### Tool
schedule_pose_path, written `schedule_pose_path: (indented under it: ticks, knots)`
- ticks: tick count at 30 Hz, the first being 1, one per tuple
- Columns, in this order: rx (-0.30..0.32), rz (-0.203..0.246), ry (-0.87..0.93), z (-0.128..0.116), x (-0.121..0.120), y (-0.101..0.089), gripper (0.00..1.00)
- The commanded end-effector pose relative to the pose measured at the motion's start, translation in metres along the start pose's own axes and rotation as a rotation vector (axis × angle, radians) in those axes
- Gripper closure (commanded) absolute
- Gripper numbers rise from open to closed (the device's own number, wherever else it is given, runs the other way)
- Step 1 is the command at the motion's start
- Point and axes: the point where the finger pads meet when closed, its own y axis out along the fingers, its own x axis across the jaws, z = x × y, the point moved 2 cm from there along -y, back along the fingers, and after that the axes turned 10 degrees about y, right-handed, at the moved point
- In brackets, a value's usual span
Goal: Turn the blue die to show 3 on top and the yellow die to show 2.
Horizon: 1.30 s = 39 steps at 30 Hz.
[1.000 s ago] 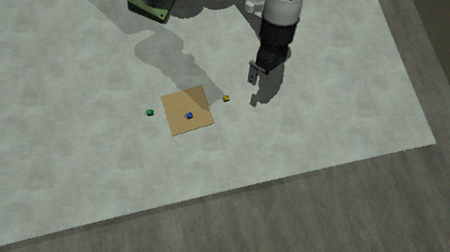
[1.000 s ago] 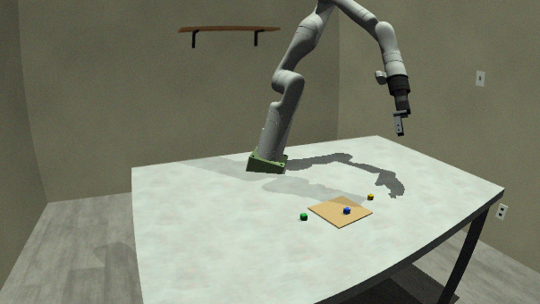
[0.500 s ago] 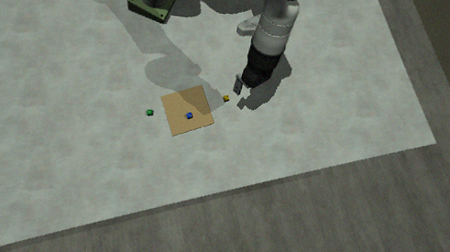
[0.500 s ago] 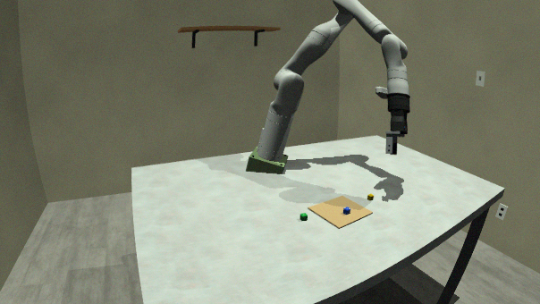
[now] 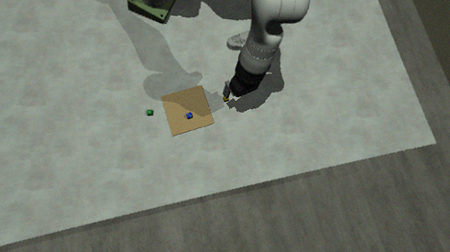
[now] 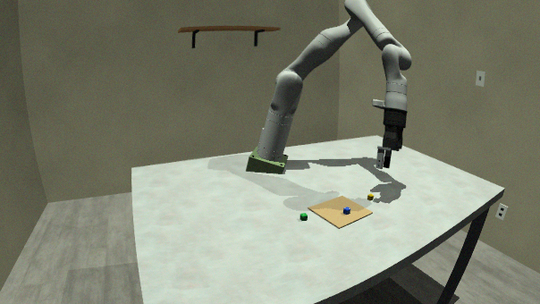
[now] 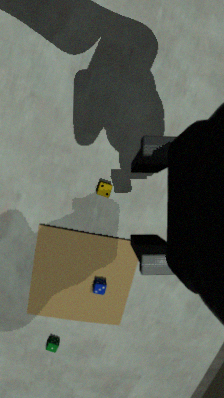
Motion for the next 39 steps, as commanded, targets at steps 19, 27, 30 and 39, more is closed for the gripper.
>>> schedule_pose_path:
  ticks: [19, 27, 30, 39]
  knots:
    - [0.096, -0.058, 0.157, 0.013, -0.016, 0.028, 0.00]
    - [0.122, -0.092, 0.207, 0.017, -0.015, 0.032, 0.00]
    - [0.130, -0.103, 0.223, 0.018, -0.014, 0.033, 0.00]
    - [0.143, -0.126, 0.255, 0.020, -0.013, 0.034, 0.00]
